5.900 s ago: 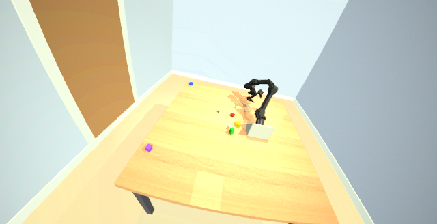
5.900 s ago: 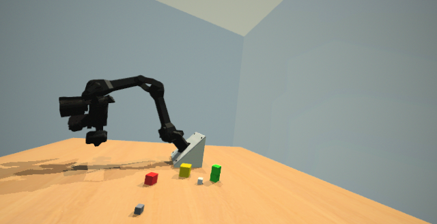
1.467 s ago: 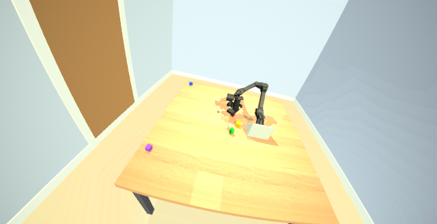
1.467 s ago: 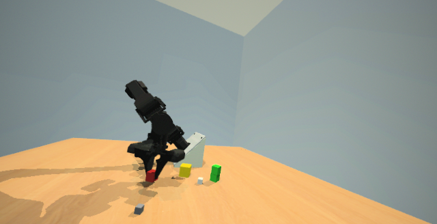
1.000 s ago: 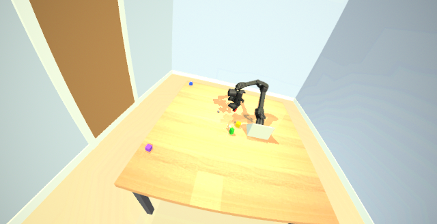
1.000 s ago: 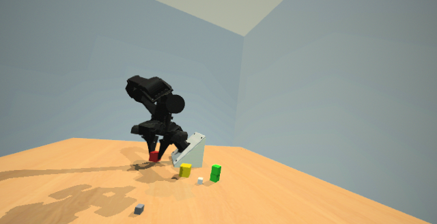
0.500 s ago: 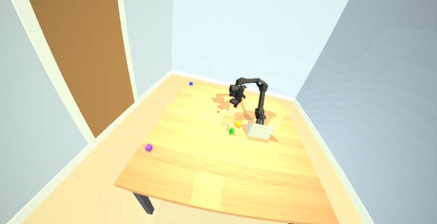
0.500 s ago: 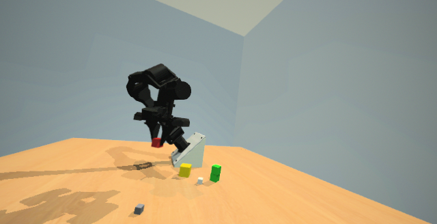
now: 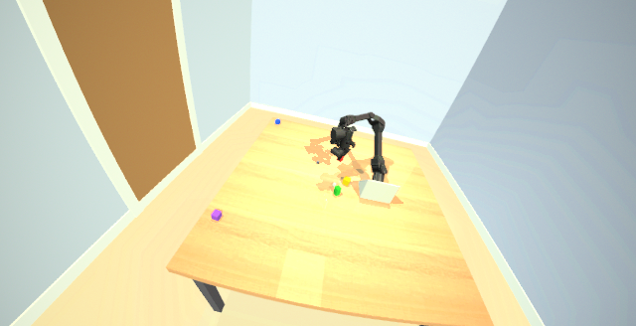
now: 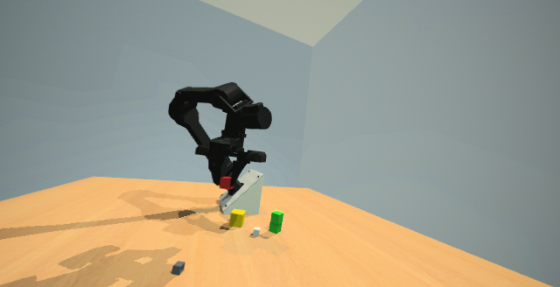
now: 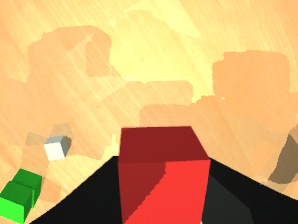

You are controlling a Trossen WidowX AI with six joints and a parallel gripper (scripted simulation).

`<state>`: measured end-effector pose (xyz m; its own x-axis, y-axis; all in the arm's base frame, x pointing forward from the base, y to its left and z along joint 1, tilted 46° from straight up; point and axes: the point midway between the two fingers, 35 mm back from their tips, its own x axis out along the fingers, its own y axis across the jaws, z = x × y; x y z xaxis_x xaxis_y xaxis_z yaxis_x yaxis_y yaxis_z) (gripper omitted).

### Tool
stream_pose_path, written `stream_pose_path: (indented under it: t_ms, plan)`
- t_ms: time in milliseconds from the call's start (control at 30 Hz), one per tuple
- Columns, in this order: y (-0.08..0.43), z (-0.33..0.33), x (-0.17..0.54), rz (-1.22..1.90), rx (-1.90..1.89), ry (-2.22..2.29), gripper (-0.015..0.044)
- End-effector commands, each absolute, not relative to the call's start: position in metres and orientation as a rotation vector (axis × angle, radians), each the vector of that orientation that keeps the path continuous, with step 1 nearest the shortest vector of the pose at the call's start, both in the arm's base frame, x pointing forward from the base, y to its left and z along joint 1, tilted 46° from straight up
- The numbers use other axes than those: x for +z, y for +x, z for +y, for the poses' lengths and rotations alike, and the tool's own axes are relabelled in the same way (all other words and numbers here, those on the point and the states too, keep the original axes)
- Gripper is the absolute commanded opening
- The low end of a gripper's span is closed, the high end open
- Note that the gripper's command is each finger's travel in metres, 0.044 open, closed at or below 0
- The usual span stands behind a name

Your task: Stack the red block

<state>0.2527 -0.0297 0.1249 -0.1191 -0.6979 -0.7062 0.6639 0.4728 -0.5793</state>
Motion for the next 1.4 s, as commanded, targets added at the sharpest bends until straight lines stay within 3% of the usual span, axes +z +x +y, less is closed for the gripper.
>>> stream_pose_path:
  t_ms: [0,800,1367]
  plan:
    - [0.262,-0.012,0.111,1.225,-1.153,-0.021,0.0]
    - [0.265,0.085,0.004,1.218,-1.167,-0.026,0.0]
    - [0.257,0.061,-0.02,1.216,-1.169,-0.027,0.0]
